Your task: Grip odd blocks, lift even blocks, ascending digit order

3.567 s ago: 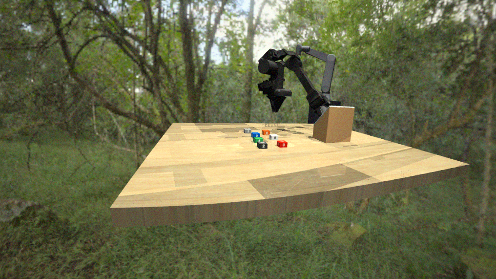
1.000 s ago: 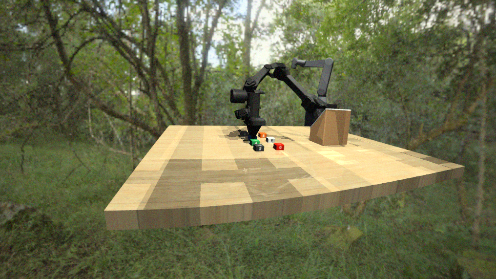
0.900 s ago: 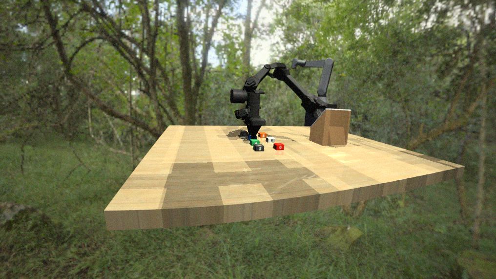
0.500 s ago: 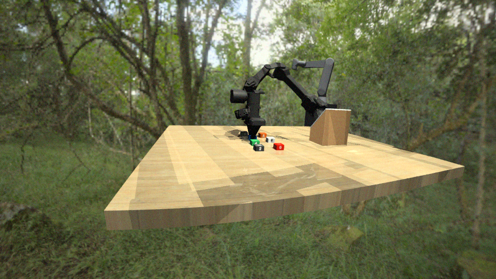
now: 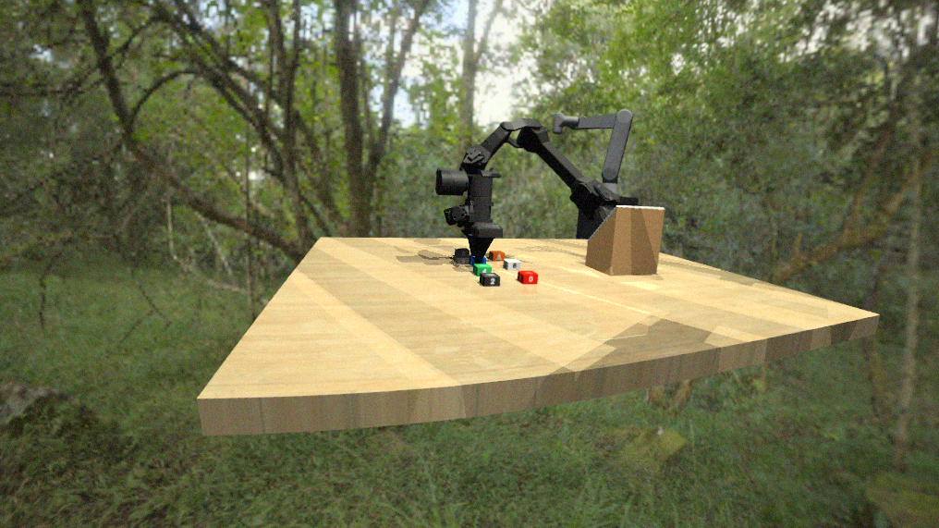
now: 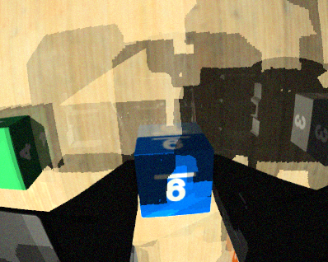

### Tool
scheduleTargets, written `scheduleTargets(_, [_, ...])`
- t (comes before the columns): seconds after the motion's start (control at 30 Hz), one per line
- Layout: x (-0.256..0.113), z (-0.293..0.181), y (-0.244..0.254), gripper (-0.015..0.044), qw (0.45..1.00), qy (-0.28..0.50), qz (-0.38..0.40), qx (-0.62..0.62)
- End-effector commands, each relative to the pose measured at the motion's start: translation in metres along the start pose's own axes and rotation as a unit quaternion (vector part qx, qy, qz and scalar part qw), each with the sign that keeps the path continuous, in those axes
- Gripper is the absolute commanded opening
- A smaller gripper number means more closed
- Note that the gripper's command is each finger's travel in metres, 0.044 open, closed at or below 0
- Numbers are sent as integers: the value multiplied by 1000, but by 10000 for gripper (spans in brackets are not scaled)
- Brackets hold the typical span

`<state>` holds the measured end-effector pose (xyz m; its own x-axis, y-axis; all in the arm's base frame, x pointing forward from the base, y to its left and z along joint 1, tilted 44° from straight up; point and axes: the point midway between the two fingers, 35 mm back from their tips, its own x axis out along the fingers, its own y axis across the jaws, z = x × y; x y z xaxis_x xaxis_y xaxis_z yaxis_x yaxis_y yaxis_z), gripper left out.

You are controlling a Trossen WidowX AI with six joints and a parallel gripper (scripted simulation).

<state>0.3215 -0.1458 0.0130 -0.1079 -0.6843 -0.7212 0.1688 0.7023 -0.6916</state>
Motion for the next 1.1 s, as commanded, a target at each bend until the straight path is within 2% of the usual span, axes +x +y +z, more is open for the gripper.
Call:
scheduleTargets(0.0, [0, 0, 0, 225, 1000, -1, -1, -3])
scheduleTargets(0.23, [0, 0, 0, 400, 1000, -1, -1, -3])
scheduleTargets(0.33, [-3, 0, 0, 400, 1000, -1, -1, -3])
scheduleTargets(0.43, [-33, 0, 0, 400, 1000, -1, -1, -3])
scheduleTargets(0.67, [-38, 0, 6, 400, 1000, -2, 1, -3])
scheduleTargets(0.9, [-73, -9, 97, 400, 1000, -12, 28, -1])
scheduleTargets(1.07, [-100, -39, 180, 400, 999, -5, 34, -7])
